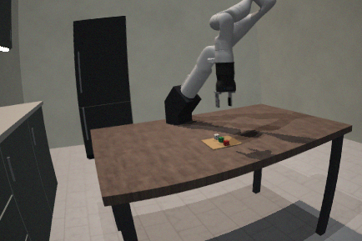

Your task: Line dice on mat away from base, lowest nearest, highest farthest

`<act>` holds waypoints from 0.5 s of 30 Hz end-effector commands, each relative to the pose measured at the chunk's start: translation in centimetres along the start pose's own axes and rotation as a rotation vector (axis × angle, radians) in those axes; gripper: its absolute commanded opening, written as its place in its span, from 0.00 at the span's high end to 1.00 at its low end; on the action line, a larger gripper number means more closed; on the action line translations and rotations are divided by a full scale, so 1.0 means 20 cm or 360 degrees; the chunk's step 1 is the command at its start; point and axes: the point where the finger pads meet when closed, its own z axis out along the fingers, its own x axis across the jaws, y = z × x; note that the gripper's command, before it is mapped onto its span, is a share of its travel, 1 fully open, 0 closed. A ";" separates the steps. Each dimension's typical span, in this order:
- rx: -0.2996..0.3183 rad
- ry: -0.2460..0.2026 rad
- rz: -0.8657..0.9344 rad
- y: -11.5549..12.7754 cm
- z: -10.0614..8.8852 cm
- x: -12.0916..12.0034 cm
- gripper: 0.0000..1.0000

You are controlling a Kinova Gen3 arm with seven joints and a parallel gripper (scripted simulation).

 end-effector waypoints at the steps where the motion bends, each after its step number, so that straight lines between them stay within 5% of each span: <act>1: -0.0003 0.0009 -0.0016 0.01 -0.02 0.01 0.00; 15: -0.0001 0.0009 -0.0015 0.01 -0.06 0.01 0.00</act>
